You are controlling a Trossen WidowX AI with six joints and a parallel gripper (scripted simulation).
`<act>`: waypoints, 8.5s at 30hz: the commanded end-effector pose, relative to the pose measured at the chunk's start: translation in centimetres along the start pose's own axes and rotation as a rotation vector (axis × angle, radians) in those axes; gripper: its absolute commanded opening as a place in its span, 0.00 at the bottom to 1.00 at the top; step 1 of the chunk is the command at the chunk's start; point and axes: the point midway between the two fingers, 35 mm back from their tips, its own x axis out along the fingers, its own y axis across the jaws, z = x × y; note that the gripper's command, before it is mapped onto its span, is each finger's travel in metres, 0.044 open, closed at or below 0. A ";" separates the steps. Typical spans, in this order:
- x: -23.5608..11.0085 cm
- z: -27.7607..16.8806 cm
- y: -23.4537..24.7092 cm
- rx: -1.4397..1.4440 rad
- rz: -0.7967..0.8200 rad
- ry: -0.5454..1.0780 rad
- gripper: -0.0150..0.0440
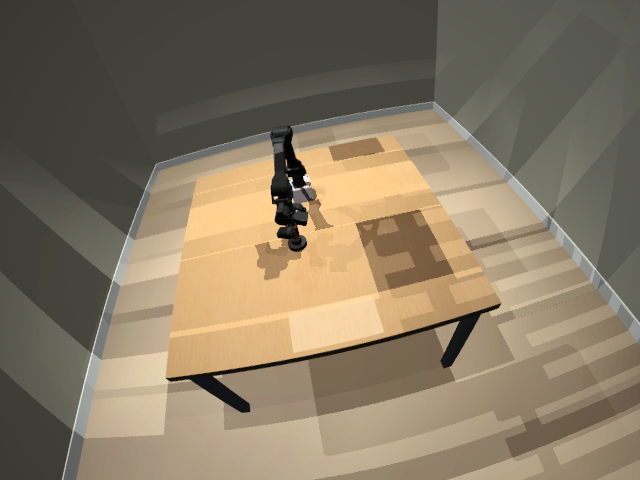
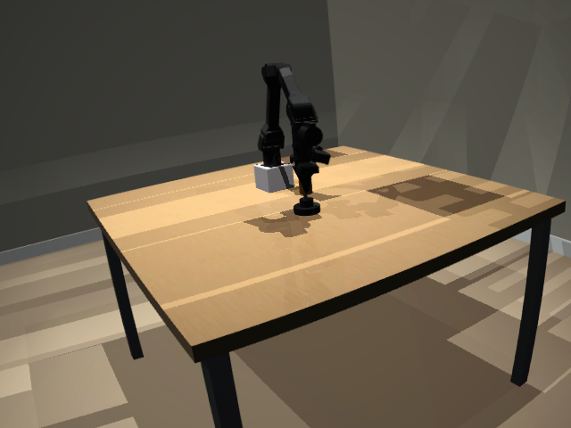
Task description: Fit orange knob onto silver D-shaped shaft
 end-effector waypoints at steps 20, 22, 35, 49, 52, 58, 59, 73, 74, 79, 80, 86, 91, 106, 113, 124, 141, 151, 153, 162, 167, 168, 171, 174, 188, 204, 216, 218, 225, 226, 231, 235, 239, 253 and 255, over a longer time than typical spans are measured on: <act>0.1 -0.2 0.4 -0.213 -0.004 0.003 0.25; 0.1 -0.2 0.4 -0.213 -0.004 0.003 0.25; 0.0 -0.1 0.2 -0.213 -0.004 0.003 0.25; -0.2 0.0 -0.2 -0.422 -0.004 0.004 0.25; -0.2 0.0 -0.2 -0.422 -0.004 0.004 0.25; -0.1 -0.1 0.0 -0.422 -0.004 0.004 0.25; -0.1 -0.1 0.0 -0.422 -0.004 0.004 0.25; 0.1 -0.1 0.2 -0.422 -0.004 0.004 0.25; 0.1 -0.1 0.2 -0.422 -0.004 0.004 0.25; 0.1 -0.1 0.1 -0.422 -0.004 0.004 0.25; 0.0 -0.1 0.1 -0.422 -0.004 0.004 0.25; -0.3 0.0 -0.1 -0.431 -0.004 0.004 0.25; -0.3 0.0 -0.1 -0.591 -0.004 0.004 0.25; 0.1 -0.1 0.2 -0.632 -0.004 0.004 0.25; 0.1 -0.1 0.1 -0.632 -0.004 0.004 0.25; -0.3 -0.1 0.0 -0.632 -0.004 0.004 0.25; 0.0 -0.1 0.1 -0.841 -0.003 0.004 0.25; 0.1 -0.1 0.1 -0.841 -0.003 0.004 0.25; 0.2 -0.1 0.1 -0.841 -0.003 0.004 0.25; 0.0 -0.1 0.1 -0.841 -0.003 0.004 0.25; -0.3 0.0 -0.1 -0.850 -0.003 0.004 0.25; -0.3 0.0 -0.1 -0.867 -0.003 0.004 0.25; -0.4 0.0 -0.1 -0.966 -0.003 0.005 0.25; -0.2 0.0 -0.1 -1.051 -0.003 0.005 0.25; 0.1 -0.1 0.2 -1.051 -0.003 0.005 0.25; 0.1 -0.1 0.1 -1.051 -0.003 0.005 0.25; -0.3 0.0 -0.2 -1.250 -0.002 0.005 0.25; -0.2 0.0 -0.1 -1.260 -0.002 0.005 0.25; 0.0 0.0 0.0 -1.260 -0.002 0.005 0.25; 0.0 0.0 0.0 -1.260 -0.002 0.005 0.25; 0.0 -0.1 0.2 -1.260 -0.002 0.005 0.25; 0.2 0.0 0.1 -1.260 -0.002 0.005 0.25; 0.1 0.0 0.1 -1.260 -0.002 0.005 0.25; -0.4 0.0 -0.1 -1.314 -0.002 0.005 0.25; -0.3 0.0 -0.1 -1.385 -0.002 0.005 0.25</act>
